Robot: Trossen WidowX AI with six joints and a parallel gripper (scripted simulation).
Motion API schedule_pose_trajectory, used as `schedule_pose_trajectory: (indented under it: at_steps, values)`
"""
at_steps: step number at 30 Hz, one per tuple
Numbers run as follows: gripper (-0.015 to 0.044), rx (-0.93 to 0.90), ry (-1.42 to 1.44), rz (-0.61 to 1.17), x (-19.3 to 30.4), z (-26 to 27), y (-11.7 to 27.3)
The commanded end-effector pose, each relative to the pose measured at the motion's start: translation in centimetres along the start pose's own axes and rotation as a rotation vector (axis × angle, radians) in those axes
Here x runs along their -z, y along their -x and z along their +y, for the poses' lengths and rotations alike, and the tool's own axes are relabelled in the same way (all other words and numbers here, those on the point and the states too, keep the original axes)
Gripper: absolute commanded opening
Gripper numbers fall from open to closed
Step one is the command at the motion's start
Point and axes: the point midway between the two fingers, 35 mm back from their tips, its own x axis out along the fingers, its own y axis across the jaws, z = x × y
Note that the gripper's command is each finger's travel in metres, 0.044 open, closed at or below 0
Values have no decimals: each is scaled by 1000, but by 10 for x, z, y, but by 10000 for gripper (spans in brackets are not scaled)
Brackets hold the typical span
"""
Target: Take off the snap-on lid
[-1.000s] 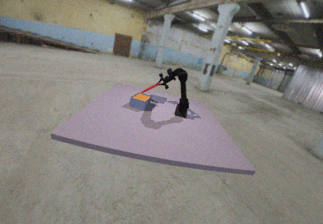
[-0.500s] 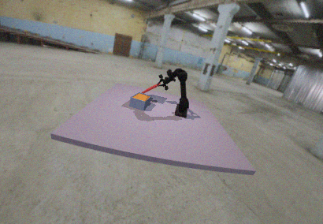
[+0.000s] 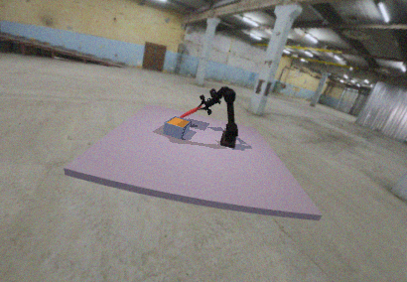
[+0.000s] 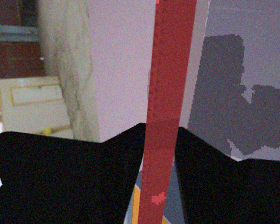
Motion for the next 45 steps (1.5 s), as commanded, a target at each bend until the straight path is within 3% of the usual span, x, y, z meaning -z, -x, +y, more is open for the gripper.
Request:
schedule_pose_trajectory:
  at_steps: [1,45]
  values:
    - [0,-4,-7,6,1,-3,-2]
    - [0,-5,-7,7,1,-30,-25]
